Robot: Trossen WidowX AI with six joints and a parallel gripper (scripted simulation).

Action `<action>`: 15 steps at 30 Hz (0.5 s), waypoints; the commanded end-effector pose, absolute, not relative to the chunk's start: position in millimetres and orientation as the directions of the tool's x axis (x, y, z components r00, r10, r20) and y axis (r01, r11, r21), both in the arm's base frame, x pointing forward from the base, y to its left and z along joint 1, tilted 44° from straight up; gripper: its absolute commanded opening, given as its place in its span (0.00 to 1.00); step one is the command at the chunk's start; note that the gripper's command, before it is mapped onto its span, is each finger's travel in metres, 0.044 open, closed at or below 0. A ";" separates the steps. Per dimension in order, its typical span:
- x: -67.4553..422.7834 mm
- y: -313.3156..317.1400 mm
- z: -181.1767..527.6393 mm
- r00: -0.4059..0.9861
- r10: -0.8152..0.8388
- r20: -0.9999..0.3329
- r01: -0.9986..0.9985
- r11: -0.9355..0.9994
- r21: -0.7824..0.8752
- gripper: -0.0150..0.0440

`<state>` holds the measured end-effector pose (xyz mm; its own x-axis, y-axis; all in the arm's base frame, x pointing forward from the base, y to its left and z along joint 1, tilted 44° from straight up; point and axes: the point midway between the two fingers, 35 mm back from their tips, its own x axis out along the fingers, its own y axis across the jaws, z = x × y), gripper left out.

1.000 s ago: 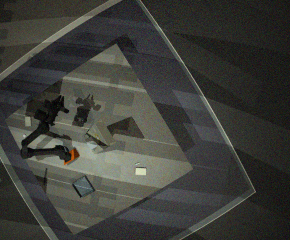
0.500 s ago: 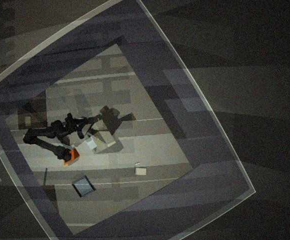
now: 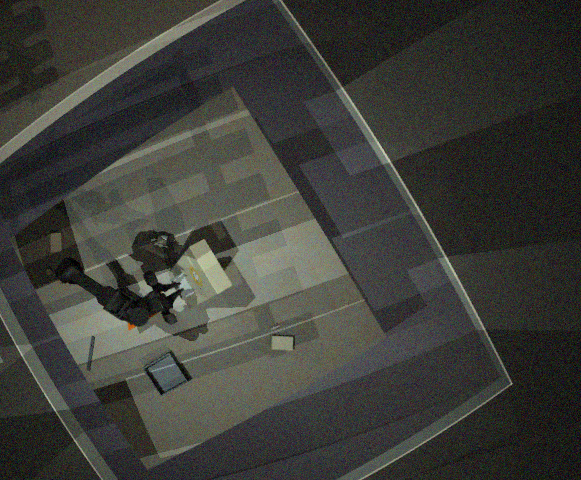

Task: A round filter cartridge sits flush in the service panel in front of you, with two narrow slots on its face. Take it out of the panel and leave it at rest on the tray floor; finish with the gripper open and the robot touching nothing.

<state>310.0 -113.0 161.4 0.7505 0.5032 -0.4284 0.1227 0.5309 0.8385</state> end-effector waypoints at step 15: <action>323.6 -104.7 154.7 0.747 0.516 -0.418 0.112 0.523 0.845 0.41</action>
<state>321.1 -105.7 159.2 0.7493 0.5171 -0.4138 0.1017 0.5276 0.8434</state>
